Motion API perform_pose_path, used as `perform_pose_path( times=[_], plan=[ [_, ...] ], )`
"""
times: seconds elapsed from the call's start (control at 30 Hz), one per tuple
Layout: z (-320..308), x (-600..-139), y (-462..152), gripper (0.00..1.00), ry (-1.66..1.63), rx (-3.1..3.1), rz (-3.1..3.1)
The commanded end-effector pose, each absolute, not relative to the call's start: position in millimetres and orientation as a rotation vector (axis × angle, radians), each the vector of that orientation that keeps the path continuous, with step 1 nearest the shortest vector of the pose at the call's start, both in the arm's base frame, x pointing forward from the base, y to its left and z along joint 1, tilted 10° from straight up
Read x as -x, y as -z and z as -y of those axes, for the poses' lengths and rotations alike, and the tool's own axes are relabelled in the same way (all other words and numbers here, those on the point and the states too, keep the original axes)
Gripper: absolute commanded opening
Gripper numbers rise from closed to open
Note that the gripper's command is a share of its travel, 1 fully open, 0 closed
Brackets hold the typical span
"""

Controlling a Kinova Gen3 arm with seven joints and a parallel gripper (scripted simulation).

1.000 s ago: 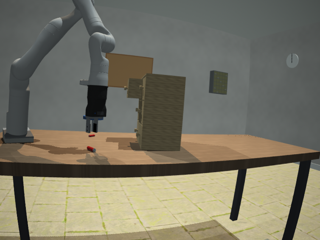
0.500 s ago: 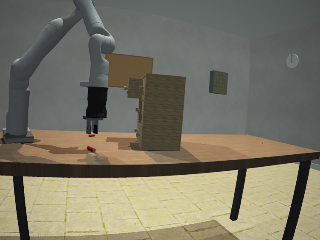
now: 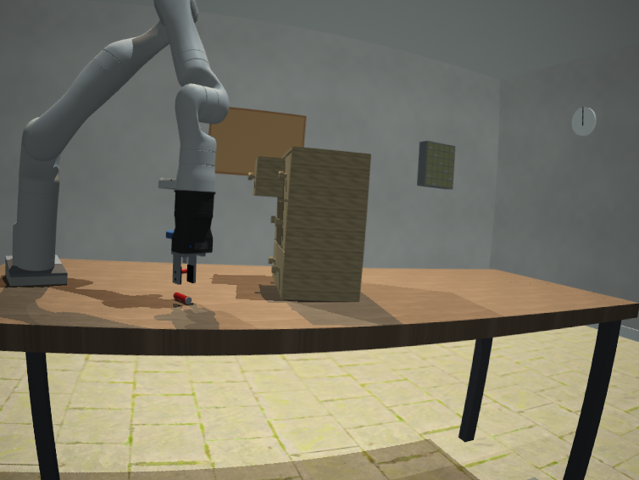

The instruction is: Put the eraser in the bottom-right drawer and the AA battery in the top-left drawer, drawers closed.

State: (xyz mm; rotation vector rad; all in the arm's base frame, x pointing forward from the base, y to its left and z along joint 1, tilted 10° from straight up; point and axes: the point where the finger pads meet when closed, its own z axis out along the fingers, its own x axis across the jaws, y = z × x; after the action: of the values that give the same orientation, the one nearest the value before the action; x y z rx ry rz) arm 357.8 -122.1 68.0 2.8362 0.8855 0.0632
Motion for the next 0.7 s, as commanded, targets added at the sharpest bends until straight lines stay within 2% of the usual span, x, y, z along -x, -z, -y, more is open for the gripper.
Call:
perform_pose_path(
  times=[0.0,0.67],
  plan=[
    [126.9,-355.8,-62.3,0.61,-0.054,-2.84,-0.872],
    [128.3,-356.6,-53.4,0.61,-0.054,-2.84,-0.872]
  ],
)
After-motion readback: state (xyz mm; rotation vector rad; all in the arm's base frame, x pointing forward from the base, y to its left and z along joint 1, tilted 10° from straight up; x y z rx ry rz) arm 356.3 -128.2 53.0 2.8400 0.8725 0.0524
